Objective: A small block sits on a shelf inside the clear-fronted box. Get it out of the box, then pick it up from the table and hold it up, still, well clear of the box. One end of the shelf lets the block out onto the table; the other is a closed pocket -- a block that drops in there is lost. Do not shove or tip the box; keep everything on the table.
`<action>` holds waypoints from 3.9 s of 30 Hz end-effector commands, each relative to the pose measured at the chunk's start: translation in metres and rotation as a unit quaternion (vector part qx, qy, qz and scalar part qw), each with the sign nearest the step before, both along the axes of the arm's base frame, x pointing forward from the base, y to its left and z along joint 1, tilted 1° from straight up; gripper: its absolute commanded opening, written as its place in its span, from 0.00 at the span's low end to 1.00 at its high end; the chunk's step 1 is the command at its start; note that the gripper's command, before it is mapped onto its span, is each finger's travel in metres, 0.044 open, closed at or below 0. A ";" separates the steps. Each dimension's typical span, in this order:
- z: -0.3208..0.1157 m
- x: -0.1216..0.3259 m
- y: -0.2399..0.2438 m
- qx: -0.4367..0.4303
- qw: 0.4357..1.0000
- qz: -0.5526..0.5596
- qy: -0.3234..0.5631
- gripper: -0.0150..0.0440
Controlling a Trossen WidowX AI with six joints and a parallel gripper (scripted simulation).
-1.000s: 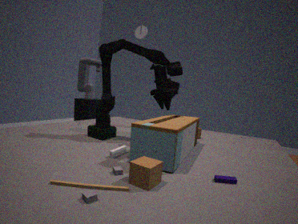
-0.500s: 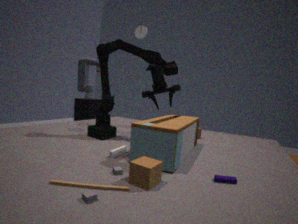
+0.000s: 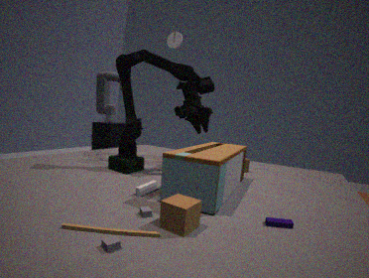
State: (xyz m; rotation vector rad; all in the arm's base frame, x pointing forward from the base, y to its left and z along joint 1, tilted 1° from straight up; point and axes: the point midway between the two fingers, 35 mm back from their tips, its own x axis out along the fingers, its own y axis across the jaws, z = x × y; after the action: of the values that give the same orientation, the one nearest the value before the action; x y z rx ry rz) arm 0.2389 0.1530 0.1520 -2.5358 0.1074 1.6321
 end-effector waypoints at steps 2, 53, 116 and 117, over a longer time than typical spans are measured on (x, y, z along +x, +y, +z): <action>-0.001 -0.001 -0.002 -0.029 0.998 0.047 -0.008 0.74; -0.150 0.004 0.000 -0.029 0.998 0.047 -0.008 0.74; 0.007 -0.005 -0.048 -0.029 0.962 0.266 -0.058 0.25; 0.007 -0.005 -0.048 -0.029 0.962 0.266 -0.058 0.25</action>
State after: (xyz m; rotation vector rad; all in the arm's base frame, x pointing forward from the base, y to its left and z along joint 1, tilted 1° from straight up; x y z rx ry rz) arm 0.2349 0.1043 0.1590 -2.8671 -0.5845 1.6385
